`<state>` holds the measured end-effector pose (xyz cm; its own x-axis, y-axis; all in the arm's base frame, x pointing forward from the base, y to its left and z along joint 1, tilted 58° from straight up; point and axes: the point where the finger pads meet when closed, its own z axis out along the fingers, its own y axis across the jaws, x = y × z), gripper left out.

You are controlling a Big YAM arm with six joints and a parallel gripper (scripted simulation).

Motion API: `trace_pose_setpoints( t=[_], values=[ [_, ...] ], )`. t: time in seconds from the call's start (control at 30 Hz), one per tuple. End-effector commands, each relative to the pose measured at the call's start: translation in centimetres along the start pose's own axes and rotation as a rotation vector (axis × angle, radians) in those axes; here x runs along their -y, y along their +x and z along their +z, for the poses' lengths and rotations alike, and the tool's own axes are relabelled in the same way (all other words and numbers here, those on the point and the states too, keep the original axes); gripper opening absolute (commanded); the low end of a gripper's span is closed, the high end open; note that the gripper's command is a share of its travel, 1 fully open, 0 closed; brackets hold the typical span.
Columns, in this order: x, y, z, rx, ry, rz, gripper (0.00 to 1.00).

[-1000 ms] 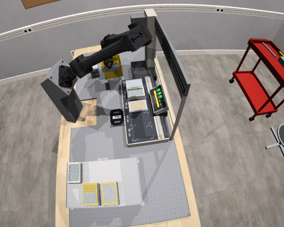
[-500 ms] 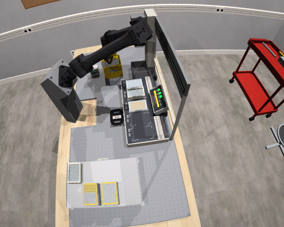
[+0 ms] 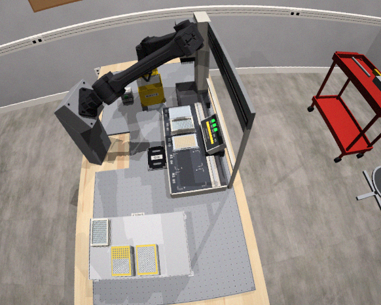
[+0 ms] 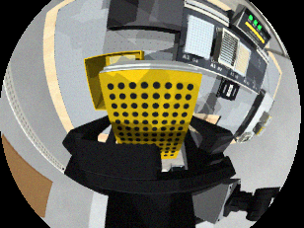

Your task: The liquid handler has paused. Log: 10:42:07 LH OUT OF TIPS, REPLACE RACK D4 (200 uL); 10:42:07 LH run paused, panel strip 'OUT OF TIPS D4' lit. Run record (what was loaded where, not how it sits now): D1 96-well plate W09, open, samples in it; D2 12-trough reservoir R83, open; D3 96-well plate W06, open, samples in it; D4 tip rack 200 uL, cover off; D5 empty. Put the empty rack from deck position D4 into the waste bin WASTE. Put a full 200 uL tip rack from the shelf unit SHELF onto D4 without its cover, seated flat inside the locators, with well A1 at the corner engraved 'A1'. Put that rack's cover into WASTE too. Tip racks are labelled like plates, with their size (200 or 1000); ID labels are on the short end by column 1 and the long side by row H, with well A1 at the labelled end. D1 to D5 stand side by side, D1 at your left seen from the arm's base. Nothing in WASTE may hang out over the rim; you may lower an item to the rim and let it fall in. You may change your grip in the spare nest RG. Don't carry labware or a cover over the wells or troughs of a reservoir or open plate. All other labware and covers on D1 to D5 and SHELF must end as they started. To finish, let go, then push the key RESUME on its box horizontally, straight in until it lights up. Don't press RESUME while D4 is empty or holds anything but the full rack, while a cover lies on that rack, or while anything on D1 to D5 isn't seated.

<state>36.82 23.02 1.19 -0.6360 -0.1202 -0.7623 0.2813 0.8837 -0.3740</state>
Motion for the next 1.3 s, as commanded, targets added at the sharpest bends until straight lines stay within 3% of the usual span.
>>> trace_pose_setpoints(
  t=[0.0,0.57,0.73,0.77,0.83,0.87,0.9,0.93,1.27],
  values=[
    [-2.8,-0.4,-0.9,0.016,-0.022,0.011,0.0],
    [-10.4,-1.0,-1.3,0.018,-0.025,0.011,0.0],
    [-10.5,-1.4,-1.5,0.02,-0.029,0.018,0.0],
    [-9.2,-2.1,-0.8,0.013,-0.013,0.037,0.0],
    [-9.2,-2.1,-0.8,0.013,-0.014,0.039,0.0],
    [-9.7,-0.4,-1.2,0.016,-0.023,0.012,0.0],
    [-9.6,-1.2,-0.6,0.011,-0.015,0.022,0.0],
    [-9.8,-0.2,-1.2,0.016,-0.023,0.009,0.0],
    [-10.2,-0.2,-1.2,0.017,-0.025,0.011,0.0]
  ],
)
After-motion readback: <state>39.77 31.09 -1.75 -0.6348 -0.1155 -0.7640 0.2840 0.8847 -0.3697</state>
